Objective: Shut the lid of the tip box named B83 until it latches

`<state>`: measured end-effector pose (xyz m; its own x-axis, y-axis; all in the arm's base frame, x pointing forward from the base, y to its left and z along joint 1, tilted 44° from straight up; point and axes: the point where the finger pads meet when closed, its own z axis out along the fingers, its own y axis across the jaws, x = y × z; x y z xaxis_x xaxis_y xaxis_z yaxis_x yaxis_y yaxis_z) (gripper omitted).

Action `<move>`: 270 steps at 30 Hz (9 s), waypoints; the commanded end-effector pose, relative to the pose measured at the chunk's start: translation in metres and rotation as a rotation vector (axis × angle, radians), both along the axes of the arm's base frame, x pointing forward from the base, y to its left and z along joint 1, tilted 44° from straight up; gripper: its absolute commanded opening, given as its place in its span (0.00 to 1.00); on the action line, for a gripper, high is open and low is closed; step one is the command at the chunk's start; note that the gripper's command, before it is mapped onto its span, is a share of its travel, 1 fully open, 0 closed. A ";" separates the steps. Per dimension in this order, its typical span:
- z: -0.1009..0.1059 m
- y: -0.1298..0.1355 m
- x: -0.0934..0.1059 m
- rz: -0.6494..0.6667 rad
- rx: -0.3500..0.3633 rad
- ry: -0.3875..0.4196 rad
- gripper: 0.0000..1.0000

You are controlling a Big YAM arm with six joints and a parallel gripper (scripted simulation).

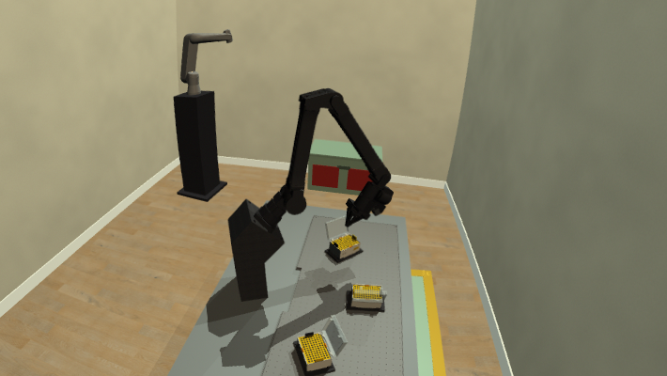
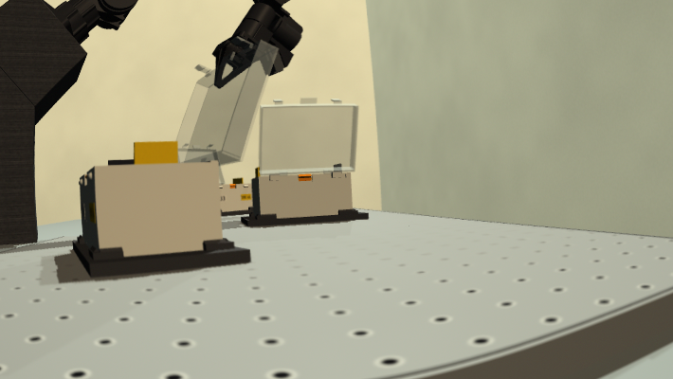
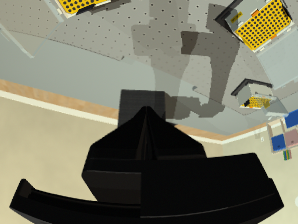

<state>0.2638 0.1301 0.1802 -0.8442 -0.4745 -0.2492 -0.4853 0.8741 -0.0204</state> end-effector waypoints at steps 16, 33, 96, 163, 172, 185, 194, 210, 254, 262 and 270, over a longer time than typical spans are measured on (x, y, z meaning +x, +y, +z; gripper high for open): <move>-0.052 0.024 0.054 -0.037 0.006 -0.003 0.00; -0.106 0.047 0.102 -0.037 0.007 -0.005 0.00; -0.141 0.059 0.126 -0.033 0.003 0.001 0.00; 0.005 -0.056 0.077 -0.158 0.110 0.055 0.00; 0.015 -0.092 0.105 -0.159 0.110 0.054 0.00; -0.018 -0.076 0.121 -0.156 0.107 0.061 0.00; -0.034 -0.064 0.151 -0.155 0.111 0.040 0.00; -0.088 -0.042 0.193 -0.157 0.111 0.046 0.00; -0.111 -0.037 0.208 -0.157 0.110 0.051 0.00; -0.111 -0.037 0.208 -0.157 0.110 0.051 0.00; -0.111 -0.037 0.208 -0.157 0.110 0.051 0.00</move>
